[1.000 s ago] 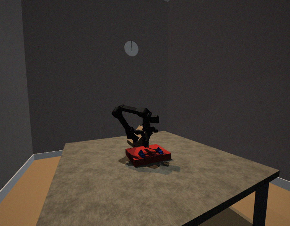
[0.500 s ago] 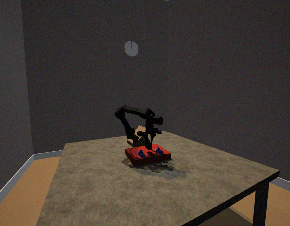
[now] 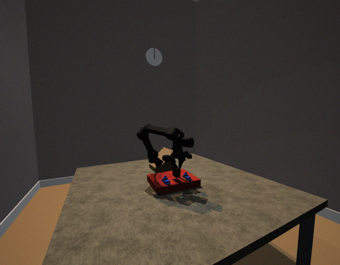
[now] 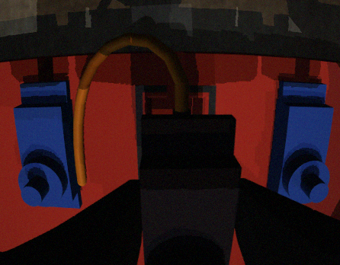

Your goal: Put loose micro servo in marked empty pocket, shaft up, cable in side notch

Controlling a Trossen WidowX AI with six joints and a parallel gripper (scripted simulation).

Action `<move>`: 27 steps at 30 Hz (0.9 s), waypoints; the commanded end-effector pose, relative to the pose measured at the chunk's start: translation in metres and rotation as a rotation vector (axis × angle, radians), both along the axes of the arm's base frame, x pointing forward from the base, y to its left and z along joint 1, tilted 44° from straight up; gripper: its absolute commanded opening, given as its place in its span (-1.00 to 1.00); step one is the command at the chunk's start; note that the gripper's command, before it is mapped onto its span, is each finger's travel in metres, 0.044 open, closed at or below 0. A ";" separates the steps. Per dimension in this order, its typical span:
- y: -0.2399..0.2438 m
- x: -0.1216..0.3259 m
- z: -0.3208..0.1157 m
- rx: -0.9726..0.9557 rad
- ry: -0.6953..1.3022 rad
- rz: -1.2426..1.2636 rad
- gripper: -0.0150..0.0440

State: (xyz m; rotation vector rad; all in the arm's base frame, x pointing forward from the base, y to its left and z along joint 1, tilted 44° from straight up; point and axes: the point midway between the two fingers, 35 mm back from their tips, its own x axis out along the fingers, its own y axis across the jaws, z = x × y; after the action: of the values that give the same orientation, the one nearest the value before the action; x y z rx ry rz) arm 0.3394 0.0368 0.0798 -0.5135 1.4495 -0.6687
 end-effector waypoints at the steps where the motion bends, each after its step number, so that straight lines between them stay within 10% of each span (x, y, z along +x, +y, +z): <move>1: -0.001 0.004 -0.003 -0.001 -0.003 0.007 -0.49; 27: -0.014 0.004 -0.015 -0.002 -0.003 0.007 -0.49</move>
State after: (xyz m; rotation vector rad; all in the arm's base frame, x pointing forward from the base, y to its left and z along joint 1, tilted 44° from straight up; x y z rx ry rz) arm 0.3435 0.0242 0.0659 -0.5126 1.4456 -0.6683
